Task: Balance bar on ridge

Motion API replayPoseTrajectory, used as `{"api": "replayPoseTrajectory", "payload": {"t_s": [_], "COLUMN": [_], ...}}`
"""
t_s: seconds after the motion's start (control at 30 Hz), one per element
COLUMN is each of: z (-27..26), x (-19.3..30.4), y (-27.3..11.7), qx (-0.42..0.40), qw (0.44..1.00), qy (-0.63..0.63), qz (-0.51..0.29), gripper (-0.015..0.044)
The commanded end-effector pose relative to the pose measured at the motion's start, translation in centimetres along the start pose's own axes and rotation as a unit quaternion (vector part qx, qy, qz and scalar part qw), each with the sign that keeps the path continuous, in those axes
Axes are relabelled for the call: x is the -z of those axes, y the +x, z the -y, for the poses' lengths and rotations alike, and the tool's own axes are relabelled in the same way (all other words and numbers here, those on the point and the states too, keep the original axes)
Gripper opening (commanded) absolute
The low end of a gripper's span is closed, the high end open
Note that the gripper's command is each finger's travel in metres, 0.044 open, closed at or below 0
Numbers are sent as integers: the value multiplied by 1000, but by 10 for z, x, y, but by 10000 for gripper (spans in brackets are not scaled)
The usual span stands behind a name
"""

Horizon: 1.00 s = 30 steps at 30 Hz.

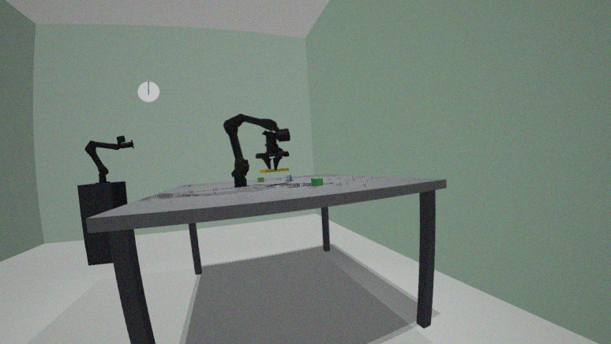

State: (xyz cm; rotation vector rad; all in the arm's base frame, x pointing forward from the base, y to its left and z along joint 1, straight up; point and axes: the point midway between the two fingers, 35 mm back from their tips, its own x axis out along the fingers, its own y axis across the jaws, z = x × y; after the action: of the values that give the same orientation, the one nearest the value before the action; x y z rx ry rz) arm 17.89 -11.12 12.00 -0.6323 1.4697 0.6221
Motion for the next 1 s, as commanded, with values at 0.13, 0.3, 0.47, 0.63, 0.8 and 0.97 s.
{"api": "replayPoseTrajectory", "payload": {"t_s": [0.13, 0.3, 0.47, 0.63, 0.8, 0.97], "z": [-1, 3, 6, 9, 11, 12], "x": [0, -11, -25, -40, -55, -71], "y": [-19, -20, -22, -23, -25, -26], "qx": [5, 5, 5, 5, 5, 5], "qw": [1000, 1000, 1000, 1000, 1000, 1000], "qy": [-2, 3, 8, 14, 19, 24], "qz": [-1, 0, 1, 1, 2, 3], "gripper": [0, 0, 0, 0, 0, 0]}}
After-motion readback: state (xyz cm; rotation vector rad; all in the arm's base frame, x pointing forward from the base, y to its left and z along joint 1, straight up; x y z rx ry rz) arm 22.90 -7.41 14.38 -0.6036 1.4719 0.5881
